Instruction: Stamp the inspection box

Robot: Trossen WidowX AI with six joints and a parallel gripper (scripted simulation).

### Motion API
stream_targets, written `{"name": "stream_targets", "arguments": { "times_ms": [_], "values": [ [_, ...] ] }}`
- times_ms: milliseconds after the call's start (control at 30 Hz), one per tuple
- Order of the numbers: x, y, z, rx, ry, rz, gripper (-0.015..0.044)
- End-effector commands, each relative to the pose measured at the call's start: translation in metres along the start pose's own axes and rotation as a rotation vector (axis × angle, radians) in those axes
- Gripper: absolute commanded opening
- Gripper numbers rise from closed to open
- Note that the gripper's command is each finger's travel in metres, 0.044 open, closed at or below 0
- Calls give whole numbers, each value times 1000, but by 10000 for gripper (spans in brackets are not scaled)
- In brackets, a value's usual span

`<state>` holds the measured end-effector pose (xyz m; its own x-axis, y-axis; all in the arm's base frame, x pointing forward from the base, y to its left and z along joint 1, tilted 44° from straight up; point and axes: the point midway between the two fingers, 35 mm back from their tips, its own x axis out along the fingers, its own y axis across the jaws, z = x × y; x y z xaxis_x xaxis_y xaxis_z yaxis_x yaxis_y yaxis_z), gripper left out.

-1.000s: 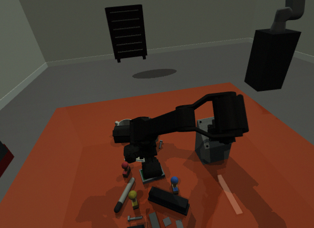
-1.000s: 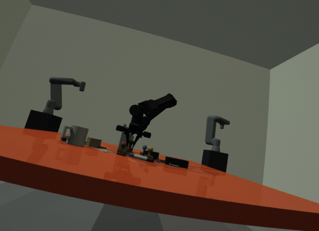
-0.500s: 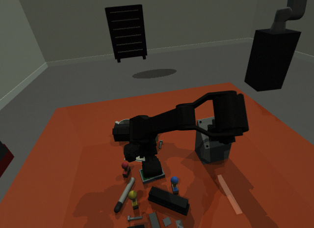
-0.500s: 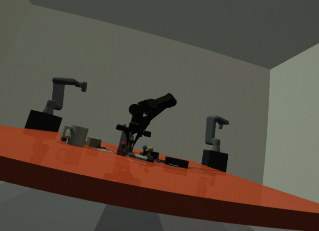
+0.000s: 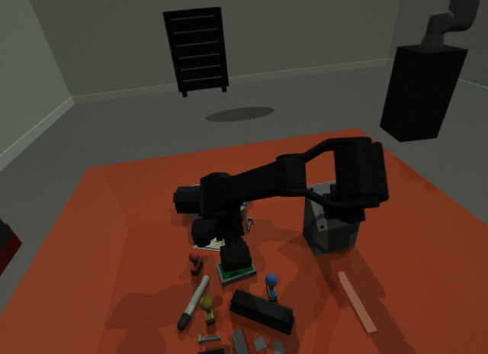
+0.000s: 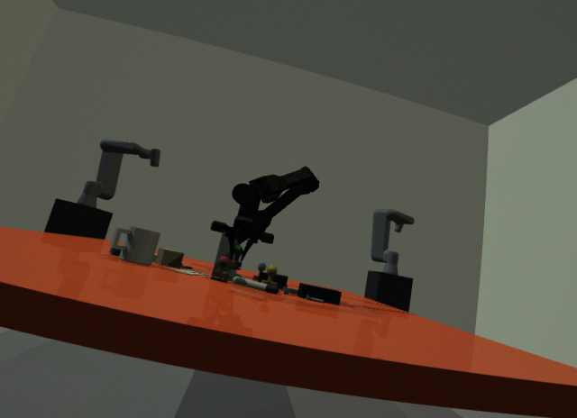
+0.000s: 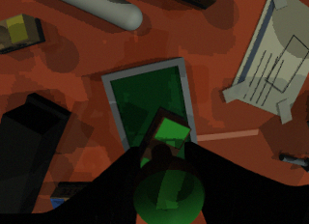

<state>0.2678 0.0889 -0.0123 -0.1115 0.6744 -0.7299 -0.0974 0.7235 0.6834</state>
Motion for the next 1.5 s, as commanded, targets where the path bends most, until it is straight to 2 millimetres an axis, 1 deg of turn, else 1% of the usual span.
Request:
{"name": "stream_targets", "arguments": {
  "times_ms": [0, 567, 733, 1133, 1467],
  "values": [
    [-9, 0, 3, -10, -10, -6, 0],
    [-36, 0, 2, -10, -9, -6, 0],
    [-39, -2, 3, -9, -10, -7, 0],
    [-42, -53, 26, 18, -12, -14, 0],
    [-42, -100, 38, 39, -13, -15, 0]
  ]
}}
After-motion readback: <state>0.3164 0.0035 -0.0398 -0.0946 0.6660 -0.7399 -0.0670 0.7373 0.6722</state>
